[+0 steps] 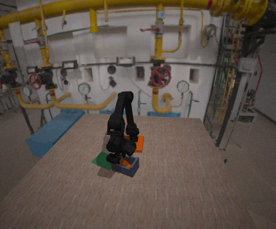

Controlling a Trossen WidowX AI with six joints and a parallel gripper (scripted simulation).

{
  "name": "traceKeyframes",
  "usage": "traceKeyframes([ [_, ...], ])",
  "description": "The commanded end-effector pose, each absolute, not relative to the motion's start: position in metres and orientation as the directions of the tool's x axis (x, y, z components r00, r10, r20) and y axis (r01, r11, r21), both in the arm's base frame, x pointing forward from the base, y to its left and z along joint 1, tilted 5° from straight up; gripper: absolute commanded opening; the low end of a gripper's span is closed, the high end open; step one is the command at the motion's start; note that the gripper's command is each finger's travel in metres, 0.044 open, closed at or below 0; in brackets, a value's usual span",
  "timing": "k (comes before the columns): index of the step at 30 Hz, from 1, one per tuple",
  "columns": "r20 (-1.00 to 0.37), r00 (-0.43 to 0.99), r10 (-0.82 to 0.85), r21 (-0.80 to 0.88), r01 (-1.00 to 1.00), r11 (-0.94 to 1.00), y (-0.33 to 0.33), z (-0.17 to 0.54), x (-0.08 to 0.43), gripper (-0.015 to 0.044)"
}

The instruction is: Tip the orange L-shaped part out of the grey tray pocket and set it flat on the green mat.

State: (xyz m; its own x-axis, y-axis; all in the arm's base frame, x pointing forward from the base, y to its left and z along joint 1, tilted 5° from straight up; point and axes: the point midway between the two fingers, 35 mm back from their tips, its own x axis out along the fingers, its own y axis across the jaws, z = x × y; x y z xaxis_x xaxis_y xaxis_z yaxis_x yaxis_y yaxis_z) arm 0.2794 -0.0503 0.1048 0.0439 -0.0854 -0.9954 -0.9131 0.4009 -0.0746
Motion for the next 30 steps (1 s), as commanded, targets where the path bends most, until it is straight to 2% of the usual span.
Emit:
traceKeyframes([
  [1,-0.996,0.034,-0.082,-0.065,-0.915,0.398,-0.0504,0.0956,0.2778,0.0280],
  [7,-0.996,0.034,-0.082,-0.065,-0.915,0.398,-0.0507,0.0916,0.2776,0.0280],
  [11,-0.996,0.041,-0.085,-0.072,-0.913,0.401,-0.0509,0.0955,0.2787,0.0175],
  [22,-0.996,0.041,-0.085,-0.072,-0.913,0.401,-0.0509,0.0955,0.2787,0.0102],
  [26,-0.996,0.041,-0.085,-0.072,-0.913,0.401,-0.0509,0.0955,0.2787,0.0000],
  [30,-0.996,0.041,-0.085,-0.071,-0.913,0.401,-0.0509,0.0958,0.2786,0.0000],
])
